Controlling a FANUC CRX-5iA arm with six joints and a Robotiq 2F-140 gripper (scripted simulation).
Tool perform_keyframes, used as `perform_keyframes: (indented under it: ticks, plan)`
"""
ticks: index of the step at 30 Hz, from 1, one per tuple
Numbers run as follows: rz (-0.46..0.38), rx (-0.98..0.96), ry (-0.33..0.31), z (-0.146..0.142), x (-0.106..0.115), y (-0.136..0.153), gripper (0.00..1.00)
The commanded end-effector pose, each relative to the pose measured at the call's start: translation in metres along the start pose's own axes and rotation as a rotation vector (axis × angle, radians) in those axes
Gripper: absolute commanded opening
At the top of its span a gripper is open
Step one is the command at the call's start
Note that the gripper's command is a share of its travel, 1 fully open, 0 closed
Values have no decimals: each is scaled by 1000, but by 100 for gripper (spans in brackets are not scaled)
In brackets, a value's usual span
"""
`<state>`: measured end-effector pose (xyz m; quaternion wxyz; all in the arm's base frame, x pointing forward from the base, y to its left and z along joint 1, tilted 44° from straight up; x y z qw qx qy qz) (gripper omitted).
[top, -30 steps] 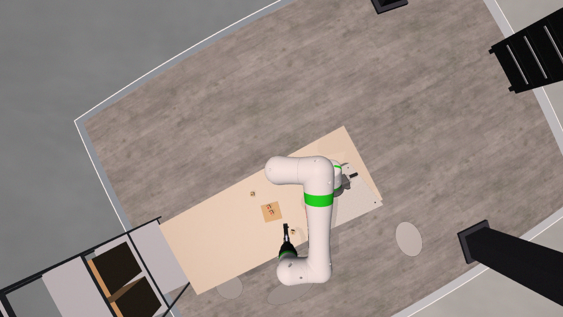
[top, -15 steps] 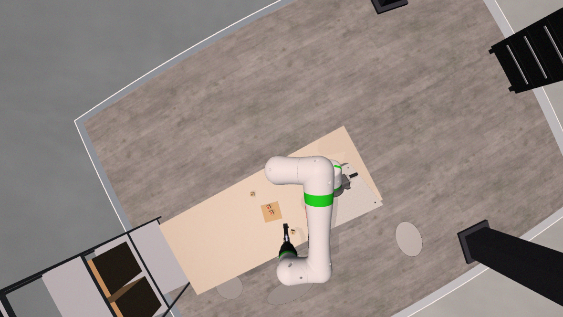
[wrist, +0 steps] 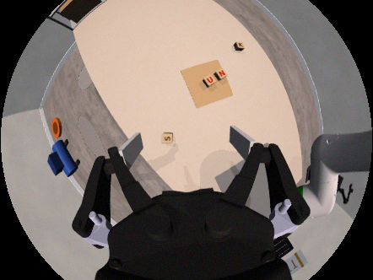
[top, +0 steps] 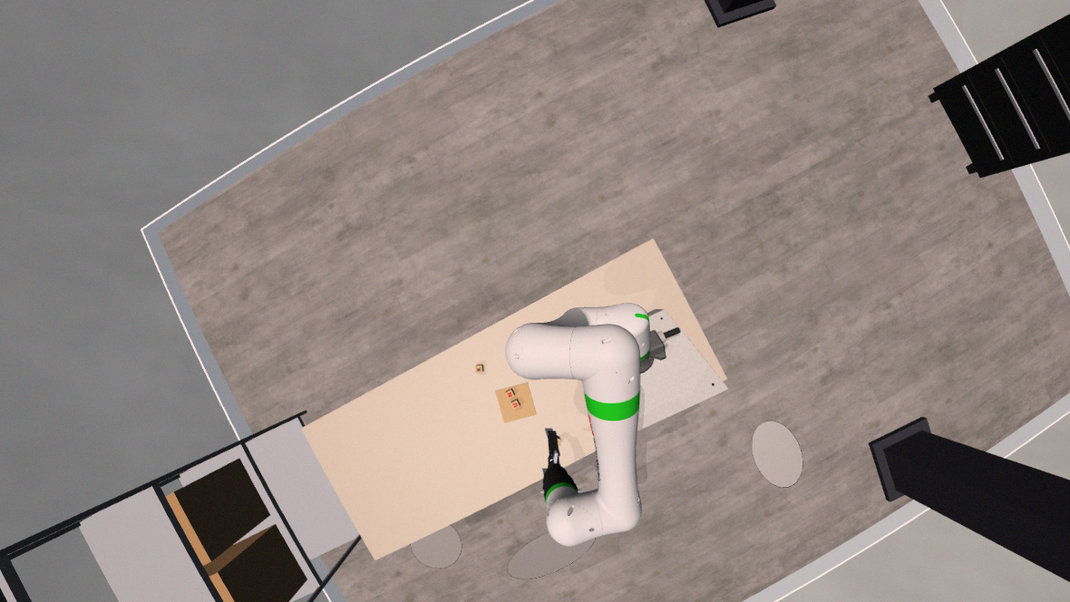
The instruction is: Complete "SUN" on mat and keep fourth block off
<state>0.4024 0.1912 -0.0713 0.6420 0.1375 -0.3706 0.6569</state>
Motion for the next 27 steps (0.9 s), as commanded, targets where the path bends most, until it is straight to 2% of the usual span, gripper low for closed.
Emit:
perform_keyframes:
  ticks: [1, 4, 6, 9, 10, 12, 13, 14, 15, 18, 27]
  plan:
    - [73, -84, 32, -27, -36, 12, 100]
    - [73, -84, 32, -27, -36, 12, 100]
    - [138, -155, 49, -48, -76, 31, 100]
    - [141, -159, 49, -50, -79, 33, 100]
    - [168, -188, 53, -58, -98, 43, 100]
    - [168, -188, 53, -58, -98, 43, 100]
    - [188, -210, 55, -63, -114, 51, 100]
    - [188, -210, 55, -63, -114, 51, 100]
    - [202, -225, 55, -67, -125, 58, 100]
    - [213, -237, 55, -70, -135, 63, 100]
    - [213, -238, 55, -70, -135, 64, 100]
Point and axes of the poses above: the point where the finger pads meet when closed, its own x axis back along the fingers, its own z axis across the jaws, y = z × x, the point moved 2 cm from there along x, back along the fingers, and after that the axes turned 8 degrees about x, right-handed, at the moved point
